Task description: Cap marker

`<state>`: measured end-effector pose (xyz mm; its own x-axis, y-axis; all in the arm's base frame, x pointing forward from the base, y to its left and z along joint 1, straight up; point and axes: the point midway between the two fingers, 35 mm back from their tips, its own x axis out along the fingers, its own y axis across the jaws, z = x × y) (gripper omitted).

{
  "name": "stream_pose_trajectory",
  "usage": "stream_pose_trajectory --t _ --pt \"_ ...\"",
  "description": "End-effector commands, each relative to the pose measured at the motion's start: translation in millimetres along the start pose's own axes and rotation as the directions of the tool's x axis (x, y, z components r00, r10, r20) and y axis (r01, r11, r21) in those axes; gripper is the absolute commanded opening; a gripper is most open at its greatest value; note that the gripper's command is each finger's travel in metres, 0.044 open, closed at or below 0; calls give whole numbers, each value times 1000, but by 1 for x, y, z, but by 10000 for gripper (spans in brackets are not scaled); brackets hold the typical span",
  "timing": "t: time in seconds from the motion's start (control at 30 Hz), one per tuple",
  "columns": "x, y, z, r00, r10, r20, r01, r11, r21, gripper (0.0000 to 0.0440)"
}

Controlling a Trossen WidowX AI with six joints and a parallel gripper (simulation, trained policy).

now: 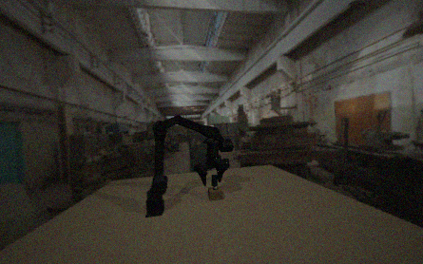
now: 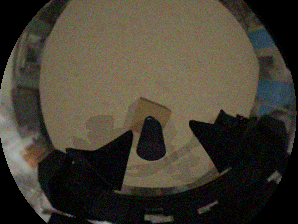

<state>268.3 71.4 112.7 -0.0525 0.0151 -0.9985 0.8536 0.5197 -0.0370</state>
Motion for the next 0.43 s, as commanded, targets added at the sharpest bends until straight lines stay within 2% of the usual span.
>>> stream_pose_trajectory --t 0.0,0.4 --pt "-14 4 0 999 40 7 -40 999 5 440" --pt "-48 4 -1 993 114 21 -114 993 -1 440"
